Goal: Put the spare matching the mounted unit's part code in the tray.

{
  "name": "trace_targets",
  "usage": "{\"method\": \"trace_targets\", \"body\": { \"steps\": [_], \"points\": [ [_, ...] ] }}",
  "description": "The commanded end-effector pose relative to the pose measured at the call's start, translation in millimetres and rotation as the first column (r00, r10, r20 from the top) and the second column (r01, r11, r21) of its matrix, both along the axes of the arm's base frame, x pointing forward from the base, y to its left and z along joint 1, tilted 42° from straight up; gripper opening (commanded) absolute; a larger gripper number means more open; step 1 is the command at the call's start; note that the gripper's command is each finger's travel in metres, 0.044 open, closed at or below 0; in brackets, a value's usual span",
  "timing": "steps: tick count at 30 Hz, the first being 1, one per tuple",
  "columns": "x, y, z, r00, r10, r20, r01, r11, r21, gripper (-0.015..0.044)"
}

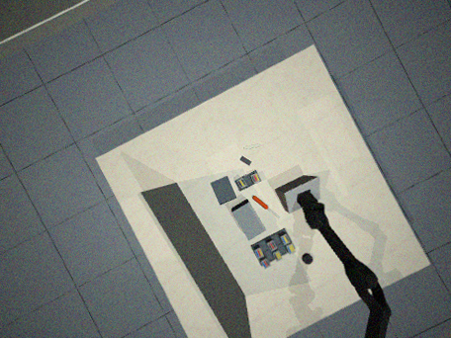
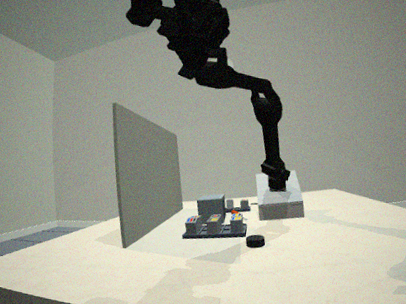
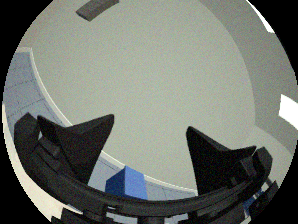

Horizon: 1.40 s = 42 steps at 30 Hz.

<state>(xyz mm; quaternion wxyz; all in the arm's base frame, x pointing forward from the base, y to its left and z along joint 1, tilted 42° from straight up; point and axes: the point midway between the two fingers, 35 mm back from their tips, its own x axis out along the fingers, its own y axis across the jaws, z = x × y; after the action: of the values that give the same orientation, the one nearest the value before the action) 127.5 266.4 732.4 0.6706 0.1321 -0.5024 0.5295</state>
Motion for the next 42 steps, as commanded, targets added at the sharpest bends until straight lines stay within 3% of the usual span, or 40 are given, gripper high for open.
{"method": "trace_targets", "body": {
  "steps": [1, 8, 13, 27, 42],
  "points": [
    [0, 0, 0, 1.0, 0.0, 0.0, 0.0, 1.0, 0.0, 0.0426],
    [2, 2, -2, 1.0, -0.005, -0.006, 0.005, 1.0, -0.008, 0.044],
    [29, 21, -23, 0.996, -0.059, -0.069, 0.052, 0.994, -0.1, 0.044],
    [124, 63, -122, 0.923, -0.283, -0.261, 0.146, 0.884, -0.443, 0.044],
    [201, 58, -252, 0.761, -0.527, -0.379, 0.089, 0.663, -0.744, 0.044]
  ]
}}
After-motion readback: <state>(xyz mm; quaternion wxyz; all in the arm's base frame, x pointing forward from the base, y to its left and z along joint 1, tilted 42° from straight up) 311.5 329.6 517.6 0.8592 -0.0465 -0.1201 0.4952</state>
